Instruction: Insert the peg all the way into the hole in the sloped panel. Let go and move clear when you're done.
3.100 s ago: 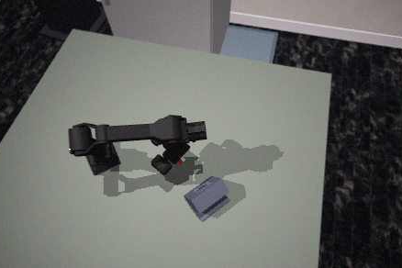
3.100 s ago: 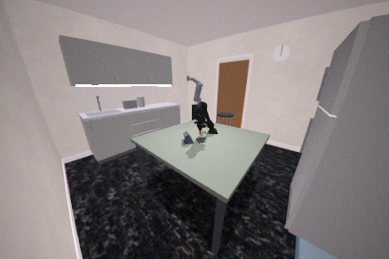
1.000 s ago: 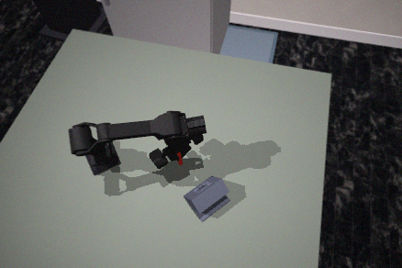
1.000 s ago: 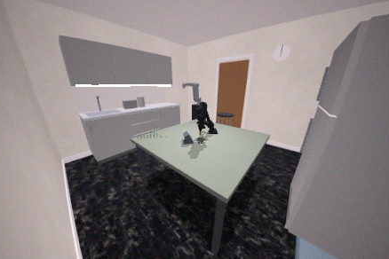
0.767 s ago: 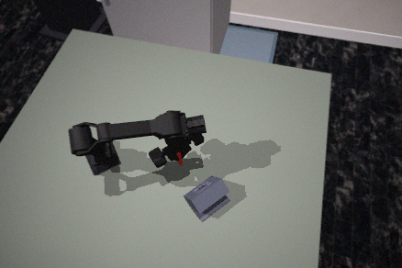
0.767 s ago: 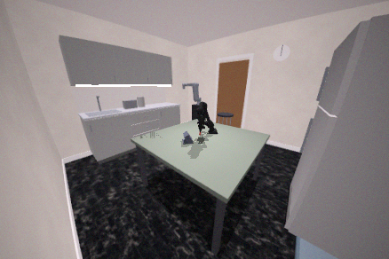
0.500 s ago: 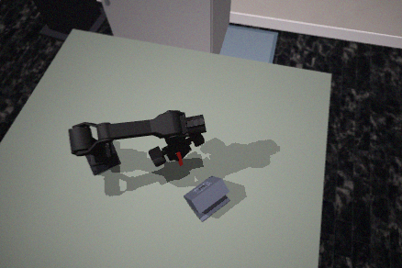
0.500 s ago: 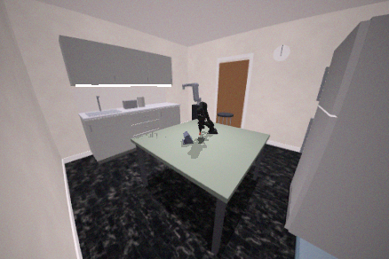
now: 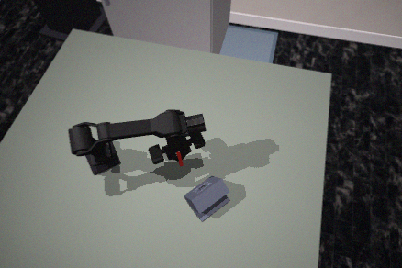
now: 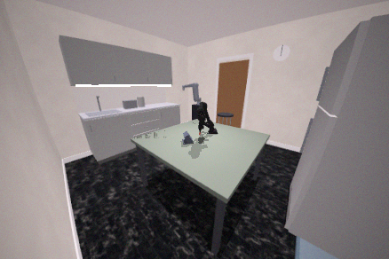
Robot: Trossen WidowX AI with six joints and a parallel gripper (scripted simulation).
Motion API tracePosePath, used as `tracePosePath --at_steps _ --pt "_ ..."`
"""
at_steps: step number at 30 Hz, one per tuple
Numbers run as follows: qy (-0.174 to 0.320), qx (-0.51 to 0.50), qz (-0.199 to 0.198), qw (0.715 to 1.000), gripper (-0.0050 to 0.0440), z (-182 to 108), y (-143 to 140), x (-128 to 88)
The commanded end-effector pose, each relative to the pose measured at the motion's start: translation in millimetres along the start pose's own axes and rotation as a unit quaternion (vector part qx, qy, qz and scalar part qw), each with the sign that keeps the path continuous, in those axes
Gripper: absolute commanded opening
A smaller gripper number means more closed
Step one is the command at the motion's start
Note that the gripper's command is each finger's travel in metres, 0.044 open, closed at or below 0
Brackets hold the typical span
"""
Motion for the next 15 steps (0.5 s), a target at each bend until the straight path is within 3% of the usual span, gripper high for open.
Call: tracePosePath --at_steps 1,15 --pt "0.006 0.022 -0.011 1.0 0.0 -2.3 -0.2 -5.1" --pt "0.016 0.078 -0.014 0.997 0.0 -1.2 -0.4 -4.0"
Point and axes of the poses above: the point midway between the two fingers, 35 mm back from their tips, its own x axis out along the fingers, its own y axis across the jaws, z = x × y, the point moved 5 cm from there along -x, back along the fingers, and after that the axes turned 6 degrees about x, right-handed, at the moved point
